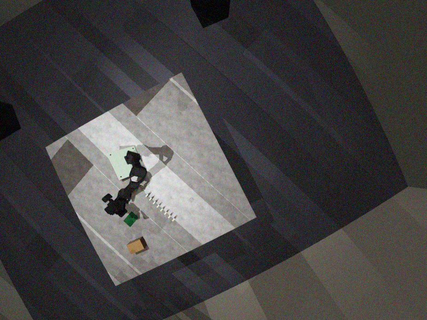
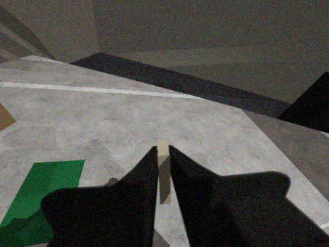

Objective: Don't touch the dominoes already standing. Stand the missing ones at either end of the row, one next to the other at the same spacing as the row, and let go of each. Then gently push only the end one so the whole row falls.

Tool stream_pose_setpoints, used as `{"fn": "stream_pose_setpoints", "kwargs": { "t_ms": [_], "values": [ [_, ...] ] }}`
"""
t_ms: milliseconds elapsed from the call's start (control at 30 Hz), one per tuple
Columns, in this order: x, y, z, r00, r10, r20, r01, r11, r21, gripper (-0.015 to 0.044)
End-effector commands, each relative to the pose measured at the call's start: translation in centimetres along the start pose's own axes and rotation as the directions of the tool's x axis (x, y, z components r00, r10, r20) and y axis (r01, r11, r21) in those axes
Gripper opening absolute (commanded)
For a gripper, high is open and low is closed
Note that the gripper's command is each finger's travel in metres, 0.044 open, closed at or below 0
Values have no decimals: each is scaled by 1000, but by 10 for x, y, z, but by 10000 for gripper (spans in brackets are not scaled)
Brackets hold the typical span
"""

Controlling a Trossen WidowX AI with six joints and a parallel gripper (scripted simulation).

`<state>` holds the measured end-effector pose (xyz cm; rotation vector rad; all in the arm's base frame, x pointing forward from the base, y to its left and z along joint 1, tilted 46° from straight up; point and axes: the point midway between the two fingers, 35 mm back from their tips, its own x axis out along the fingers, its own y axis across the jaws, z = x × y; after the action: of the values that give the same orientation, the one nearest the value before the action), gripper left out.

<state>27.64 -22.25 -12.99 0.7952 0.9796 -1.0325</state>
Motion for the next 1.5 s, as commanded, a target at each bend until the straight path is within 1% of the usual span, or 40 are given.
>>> {"fn": "stream_pose_setpoints", "kwargs": {
  "t_ms": [0, 333, 700, 1467],
  "values": [
    [-9, -1, 2, 998, 9, 69, -11, 1000, 24, 28],
    [-29, -3, -1, 978, 40, 206, -56, 996, 74, 28],
    [-56, -9, -4, 935, 75, 347, -127, 984, 129, 28],
    [-57, -9, -6, 932, 77, 355, -132, 982, 133, 28]
  ]
}}
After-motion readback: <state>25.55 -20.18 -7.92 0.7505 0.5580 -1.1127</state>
